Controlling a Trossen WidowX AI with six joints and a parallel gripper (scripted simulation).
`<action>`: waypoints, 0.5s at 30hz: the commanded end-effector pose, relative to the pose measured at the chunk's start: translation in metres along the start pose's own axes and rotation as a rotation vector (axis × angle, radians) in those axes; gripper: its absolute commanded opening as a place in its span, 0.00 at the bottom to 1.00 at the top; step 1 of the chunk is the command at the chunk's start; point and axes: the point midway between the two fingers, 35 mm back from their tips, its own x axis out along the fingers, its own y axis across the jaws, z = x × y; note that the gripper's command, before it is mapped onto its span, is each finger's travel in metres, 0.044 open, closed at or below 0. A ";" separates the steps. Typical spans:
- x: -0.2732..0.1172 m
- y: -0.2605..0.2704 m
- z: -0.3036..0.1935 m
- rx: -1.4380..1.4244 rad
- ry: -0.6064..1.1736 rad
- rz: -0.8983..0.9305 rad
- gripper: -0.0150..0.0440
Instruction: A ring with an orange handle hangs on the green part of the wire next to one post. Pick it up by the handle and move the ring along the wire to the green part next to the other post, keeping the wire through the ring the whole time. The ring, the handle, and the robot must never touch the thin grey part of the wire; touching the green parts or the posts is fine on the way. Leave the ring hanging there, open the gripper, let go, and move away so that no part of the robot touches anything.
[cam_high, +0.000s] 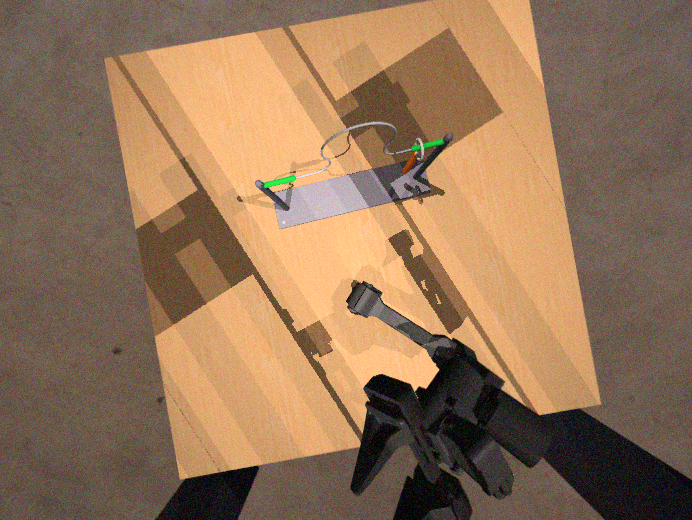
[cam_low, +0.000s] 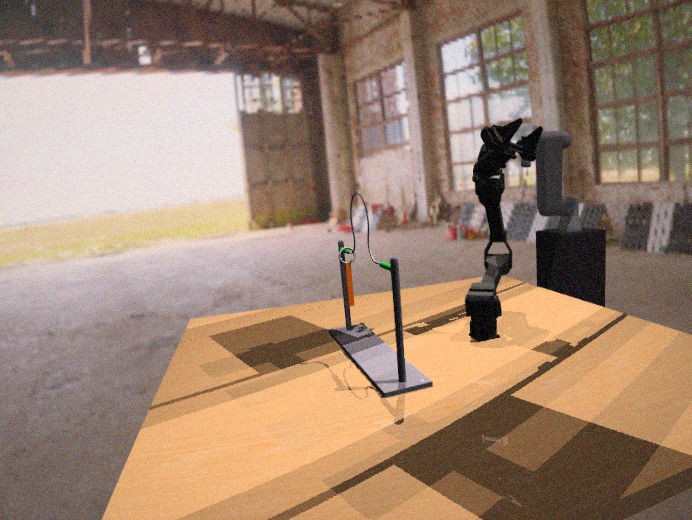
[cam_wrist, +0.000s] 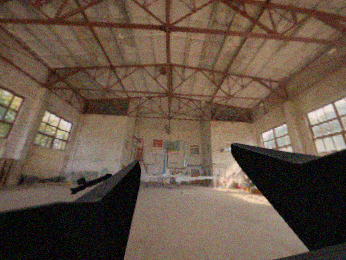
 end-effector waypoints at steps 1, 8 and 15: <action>0.000 -0.001 0.000 -0.001 0.001 -0.002 0.89; 0.019 -0.044 -0.022 -0.075 0.058 -0.151 0.58; 0.027 -0.112 -0.047 -0.172 0.138 -0.368 0.53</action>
